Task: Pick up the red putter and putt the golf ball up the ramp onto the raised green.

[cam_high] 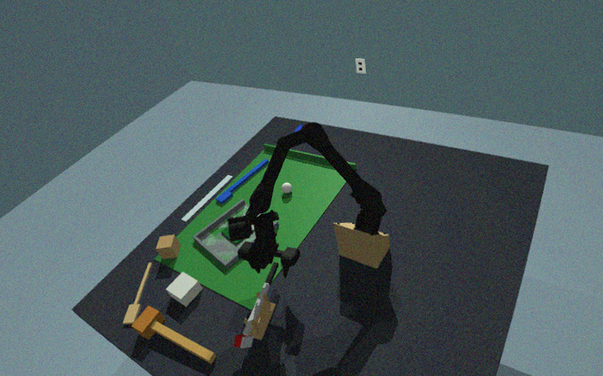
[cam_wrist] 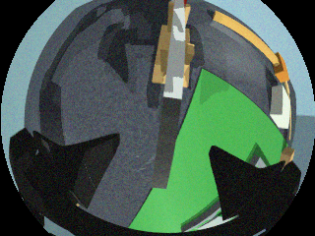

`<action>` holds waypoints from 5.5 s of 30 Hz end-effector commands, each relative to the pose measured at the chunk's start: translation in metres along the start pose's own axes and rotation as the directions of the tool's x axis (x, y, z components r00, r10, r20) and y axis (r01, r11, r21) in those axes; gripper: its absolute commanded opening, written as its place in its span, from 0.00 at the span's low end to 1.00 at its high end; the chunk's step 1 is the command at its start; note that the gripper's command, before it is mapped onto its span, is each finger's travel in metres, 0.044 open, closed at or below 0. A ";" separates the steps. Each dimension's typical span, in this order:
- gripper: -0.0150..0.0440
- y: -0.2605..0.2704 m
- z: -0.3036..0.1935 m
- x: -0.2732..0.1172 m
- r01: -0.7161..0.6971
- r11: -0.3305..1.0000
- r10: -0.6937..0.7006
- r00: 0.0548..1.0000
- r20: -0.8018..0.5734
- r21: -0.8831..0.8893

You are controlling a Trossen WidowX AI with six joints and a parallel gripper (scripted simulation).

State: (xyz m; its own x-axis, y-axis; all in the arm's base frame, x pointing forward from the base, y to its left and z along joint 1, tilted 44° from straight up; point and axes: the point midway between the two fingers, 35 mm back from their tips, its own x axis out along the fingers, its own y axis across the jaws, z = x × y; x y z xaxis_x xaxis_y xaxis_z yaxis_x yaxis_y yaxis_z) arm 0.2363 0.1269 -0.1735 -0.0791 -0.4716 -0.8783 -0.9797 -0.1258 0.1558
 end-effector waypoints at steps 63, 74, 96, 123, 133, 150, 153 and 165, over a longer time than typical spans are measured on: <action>0.25 -0.003 0.017 -0.069 0.007 1.000 -0.007 1.000 -0.001 0.010; 0.25 -0.019 -0.048 -0.104 0.043 0.938 -0.038 0.999 -0.021 0.345; 0.25 -0.007 -0.188 -0.155 0.123 0.492 -0.069 0.992 -0.102 0.862; 0.25 0.092 -0.335 -0.192 0.244 -0.354 -0.009 0.965 -0.264 0.903; 0.25 0.110 -0.348 -0.194 0.258 -0.456 0.008 0.958 -0.285 0.852; 0.25 0.110 -0.361 -0.155 0.259 -0.457 0.008 0.958 -0.287 0.851; 0.25 0.110 -0.362 -0.150 0.259 -0.457 0.008 0.958 -0.287 0.851; 0.25 0.111 -0.367 -0.132 0.260 -0.457 0.008 0.957 -0.288 0.850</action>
State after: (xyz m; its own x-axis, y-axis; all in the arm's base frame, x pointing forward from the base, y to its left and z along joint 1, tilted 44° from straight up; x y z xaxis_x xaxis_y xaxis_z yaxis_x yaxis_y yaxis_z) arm 0.2061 -0.1419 0.1291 -0.0341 -0.7042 -0.7092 0.2721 0.6762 -0.6846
